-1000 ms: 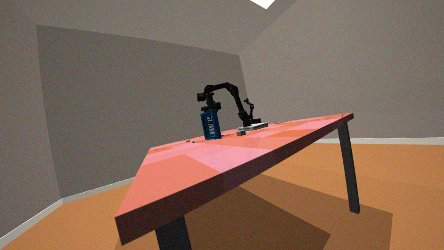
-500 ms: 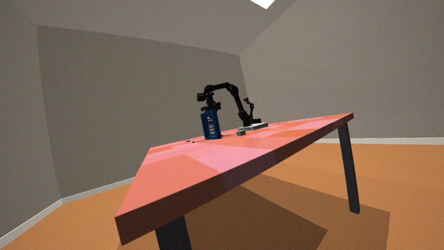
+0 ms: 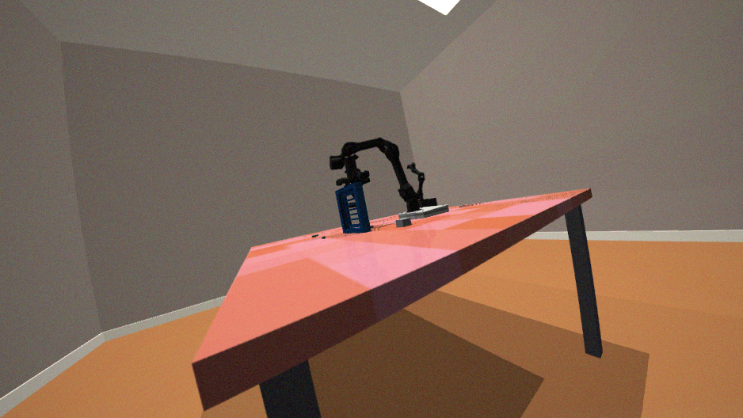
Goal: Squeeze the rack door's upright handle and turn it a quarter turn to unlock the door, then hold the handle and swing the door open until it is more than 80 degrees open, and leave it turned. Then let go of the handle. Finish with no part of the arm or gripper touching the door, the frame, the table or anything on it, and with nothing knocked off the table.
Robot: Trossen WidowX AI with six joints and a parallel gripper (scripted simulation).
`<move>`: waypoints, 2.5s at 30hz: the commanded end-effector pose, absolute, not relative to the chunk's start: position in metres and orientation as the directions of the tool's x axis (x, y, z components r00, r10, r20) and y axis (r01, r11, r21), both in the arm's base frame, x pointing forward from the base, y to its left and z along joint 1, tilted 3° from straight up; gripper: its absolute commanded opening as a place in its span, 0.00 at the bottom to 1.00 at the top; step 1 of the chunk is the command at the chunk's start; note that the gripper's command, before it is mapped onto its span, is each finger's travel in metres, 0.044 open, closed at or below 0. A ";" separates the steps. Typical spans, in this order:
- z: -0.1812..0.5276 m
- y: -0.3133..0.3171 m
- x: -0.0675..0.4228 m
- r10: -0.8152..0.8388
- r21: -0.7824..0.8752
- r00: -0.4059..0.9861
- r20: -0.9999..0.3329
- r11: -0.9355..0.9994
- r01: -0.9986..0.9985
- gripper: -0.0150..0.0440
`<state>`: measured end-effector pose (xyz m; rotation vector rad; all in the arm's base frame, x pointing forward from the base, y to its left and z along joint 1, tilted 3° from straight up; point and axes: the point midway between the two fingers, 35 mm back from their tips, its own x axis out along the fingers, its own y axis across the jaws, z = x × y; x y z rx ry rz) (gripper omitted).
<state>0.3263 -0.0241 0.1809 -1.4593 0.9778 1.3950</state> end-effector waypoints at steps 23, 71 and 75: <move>0.180 -0.022 0.321 0.028 -0.066 0.062 -0.998 -0.162 -0.985 0.30; 0.177 0.021 0.256 0.031 -0.024 0.058 -0.998 0.644 -0.765 0.30; 0.177 0.027 0.252 0.032 -0.020 0.057 -0.998 0.685 -0.728 0.30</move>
